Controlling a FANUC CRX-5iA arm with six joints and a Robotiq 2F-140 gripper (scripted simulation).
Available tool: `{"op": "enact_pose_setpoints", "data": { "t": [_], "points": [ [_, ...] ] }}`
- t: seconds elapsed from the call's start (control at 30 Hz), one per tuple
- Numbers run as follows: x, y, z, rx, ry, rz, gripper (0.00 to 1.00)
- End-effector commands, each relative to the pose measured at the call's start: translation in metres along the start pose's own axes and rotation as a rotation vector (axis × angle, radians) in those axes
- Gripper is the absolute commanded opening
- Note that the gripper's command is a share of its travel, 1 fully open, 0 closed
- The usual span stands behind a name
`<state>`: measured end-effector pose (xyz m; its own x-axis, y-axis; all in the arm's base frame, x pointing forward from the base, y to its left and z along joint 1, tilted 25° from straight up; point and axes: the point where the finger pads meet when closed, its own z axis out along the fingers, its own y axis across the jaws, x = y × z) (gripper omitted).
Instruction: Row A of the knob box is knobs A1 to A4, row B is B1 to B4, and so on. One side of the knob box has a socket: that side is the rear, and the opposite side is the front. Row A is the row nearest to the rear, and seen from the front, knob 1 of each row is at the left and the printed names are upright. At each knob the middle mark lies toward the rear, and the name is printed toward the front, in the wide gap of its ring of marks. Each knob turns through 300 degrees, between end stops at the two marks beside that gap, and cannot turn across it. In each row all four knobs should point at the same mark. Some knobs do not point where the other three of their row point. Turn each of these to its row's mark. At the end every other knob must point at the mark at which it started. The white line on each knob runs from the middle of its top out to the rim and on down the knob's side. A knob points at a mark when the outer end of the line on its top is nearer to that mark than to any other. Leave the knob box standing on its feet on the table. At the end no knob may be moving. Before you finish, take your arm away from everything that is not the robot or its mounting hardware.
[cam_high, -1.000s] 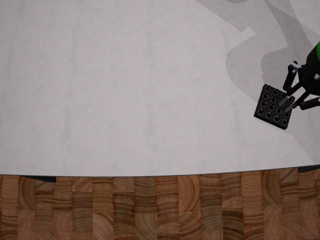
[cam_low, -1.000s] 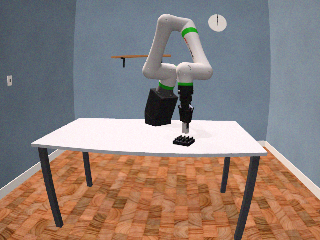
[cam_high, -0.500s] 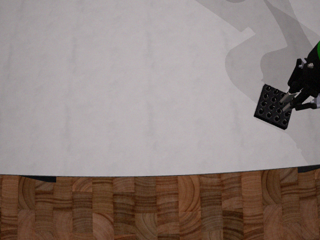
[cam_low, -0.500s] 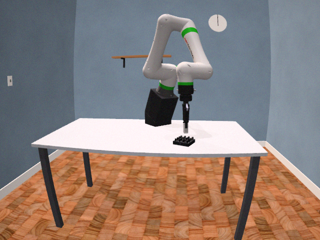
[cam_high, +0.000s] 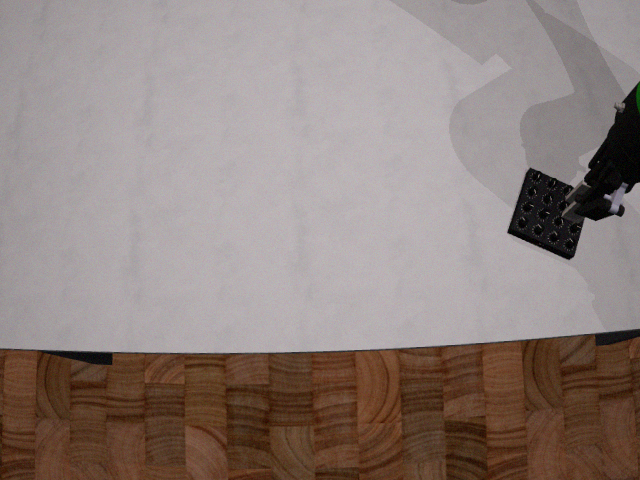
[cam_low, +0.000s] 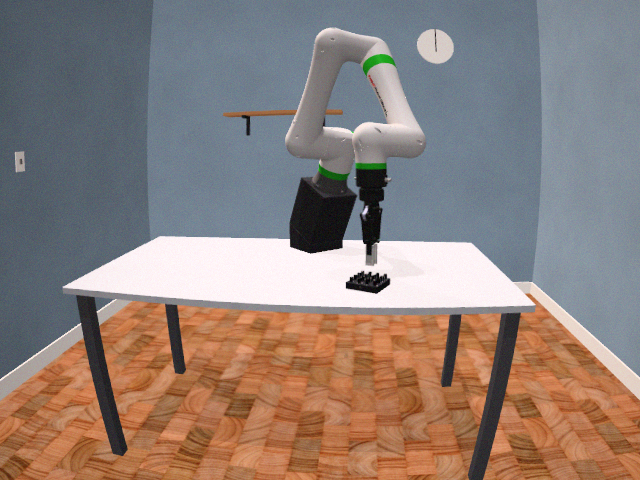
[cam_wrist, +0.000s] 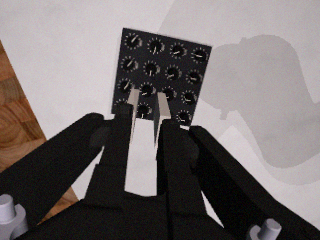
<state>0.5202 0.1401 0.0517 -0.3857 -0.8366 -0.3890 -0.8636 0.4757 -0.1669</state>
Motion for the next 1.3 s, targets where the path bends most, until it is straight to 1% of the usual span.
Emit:
{"op": "enact_pose_setpoints", "data": {
  "t": [0.0, 0.43, 0.5, 0.53, 0.57, 1.0, 1.07, 1.17, 1.27],
  "points": [
    [-0.0001, -0.0001, -0.0012, 0.016, 0.015, 0.155, 0.12],
    [-0.0001, -0.0001, -0.0043, 0.019, 0.011, 0.616, 0.12],
    [-0.0001, -0.0001, -0.0043, 0.019, 0.011, 0.616, 0.12],
    [-0.0001, -0.0001, -0.0049, 0.020, 0.010, 0.703, 0.12],
    [-0.0001, -0.0001, -0.0052, 0.020, 0.010, 0.743, 0.12],
    [0.0000, -0.0001, -0.0084, 0.022, 0.005, 1.204, 0.12],
    [0.0000, -0.0001, -0.0084, 0.022, 0.005, 1.204, 0.12],
    [0.0000, -0.0001, -0.0089, 0.023, 0.005, 1.278, 0.12],
    [0.0000, -0.0001, -0.0091, 0.023, 0.004, 1.306, 0.12]
  ]
}}
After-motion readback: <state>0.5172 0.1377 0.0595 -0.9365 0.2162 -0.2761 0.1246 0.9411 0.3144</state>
